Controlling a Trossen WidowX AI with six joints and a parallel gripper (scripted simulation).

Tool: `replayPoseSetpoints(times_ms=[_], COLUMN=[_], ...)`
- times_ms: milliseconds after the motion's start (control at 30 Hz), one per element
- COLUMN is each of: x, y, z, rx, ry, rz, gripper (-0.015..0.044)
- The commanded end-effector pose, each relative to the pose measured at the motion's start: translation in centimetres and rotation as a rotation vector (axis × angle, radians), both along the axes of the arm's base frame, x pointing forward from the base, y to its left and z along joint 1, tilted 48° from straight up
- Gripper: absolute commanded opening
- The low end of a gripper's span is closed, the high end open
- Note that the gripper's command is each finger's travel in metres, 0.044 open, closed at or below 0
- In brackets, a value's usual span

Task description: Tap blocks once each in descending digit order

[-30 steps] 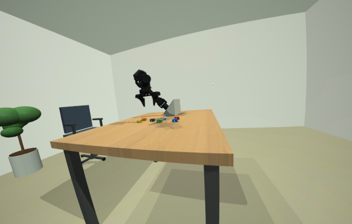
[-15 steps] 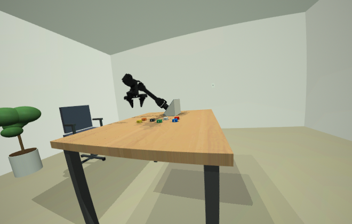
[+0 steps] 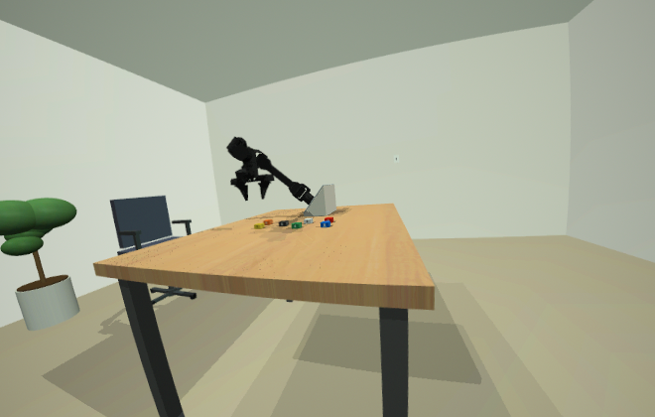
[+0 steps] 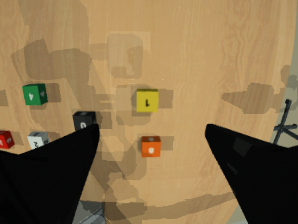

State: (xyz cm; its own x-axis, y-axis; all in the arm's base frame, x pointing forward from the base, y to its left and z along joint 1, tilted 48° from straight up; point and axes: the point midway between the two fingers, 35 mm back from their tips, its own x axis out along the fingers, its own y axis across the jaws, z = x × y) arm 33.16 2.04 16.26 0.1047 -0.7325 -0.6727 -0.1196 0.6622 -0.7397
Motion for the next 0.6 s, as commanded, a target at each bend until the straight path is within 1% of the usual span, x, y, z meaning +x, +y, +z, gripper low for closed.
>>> replayPoseSetpoints(times_ms=[0,167,367,500,567], x=[0.3,0.3,-2.1,-4.7,-5.1], y=[3.5,9.7,16.3,19.3,19.7], z=[-2.8,-8.7,-16.4,-21.3,-22.0], rx=[0.028,0.045,0.035,0.014,0.01], ry=[0.004,0.01,0.011,0.004,0.003], rz=[0.013,0.016,0.01,0.003,0.002], gripper=[0.04,0.04,0.04,0.04,0.04])
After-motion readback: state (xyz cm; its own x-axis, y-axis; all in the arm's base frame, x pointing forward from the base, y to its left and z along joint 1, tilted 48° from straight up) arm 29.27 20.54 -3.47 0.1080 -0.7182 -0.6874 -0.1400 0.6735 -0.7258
